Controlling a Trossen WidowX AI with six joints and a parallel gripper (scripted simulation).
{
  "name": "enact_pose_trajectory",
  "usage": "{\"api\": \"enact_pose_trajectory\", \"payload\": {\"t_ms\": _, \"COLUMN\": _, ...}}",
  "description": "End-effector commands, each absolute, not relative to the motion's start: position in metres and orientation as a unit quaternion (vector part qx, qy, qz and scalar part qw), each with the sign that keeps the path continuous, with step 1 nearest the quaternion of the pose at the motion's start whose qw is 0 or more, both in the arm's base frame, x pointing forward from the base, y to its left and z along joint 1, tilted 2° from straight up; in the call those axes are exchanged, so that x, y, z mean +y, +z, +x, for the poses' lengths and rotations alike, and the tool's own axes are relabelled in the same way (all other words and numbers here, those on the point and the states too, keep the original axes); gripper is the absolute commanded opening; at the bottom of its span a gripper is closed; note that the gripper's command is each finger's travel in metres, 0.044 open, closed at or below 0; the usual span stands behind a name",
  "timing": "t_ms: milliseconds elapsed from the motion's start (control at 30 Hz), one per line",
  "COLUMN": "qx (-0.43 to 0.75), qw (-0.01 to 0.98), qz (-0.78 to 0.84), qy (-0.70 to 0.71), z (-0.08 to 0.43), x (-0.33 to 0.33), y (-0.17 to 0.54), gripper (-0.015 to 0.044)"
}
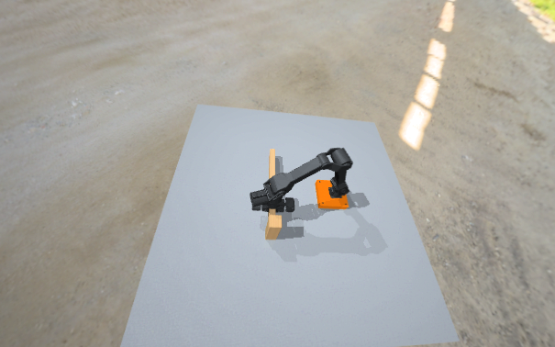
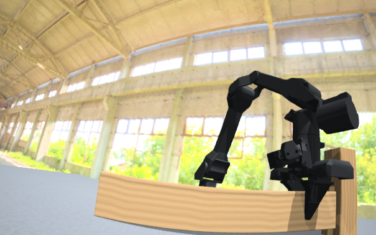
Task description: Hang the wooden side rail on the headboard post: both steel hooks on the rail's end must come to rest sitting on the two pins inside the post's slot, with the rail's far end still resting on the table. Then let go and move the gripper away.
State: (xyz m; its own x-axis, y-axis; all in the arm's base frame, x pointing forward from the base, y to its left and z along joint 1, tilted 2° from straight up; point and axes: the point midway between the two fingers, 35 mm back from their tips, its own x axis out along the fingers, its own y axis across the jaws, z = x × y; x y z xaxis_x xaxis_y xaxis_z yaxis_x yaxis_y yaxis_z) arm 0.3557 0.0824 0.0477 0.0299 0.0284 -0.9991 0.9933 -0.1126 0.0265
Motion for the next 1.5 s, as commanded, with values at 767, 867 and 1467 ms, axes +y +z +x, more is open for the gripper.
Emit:
{"api": "enact_pose_trajectory", "payload": {"t_ms": 767, "qx": 0.471, "qw": 0.471, "qz": 0.544, "qy": -0.510, "z": 0.3566, "x": 0.0831, "y": 0.0444, "gripper": 0.0000}}
{"api": "enact_pose_trajectory", "payload": {"t_ms": 867, "qx": 0.471, "qw": 0.471, "qz": 0.544, "qy": -0.510, "z": 0.3566, "x": 0.0831, "y": 0.0439, "gripper": 0.0000}}
{"api": "enact_pose_trajectory", "payload": {"t_ms": 1467, "qx": 0.472, "qw": 0.470, "qz": 0.541, "qy": -0.513, "z": 0.3552, "x": 0.0823, "y": 0.0432, "gripper": 0.0210}}
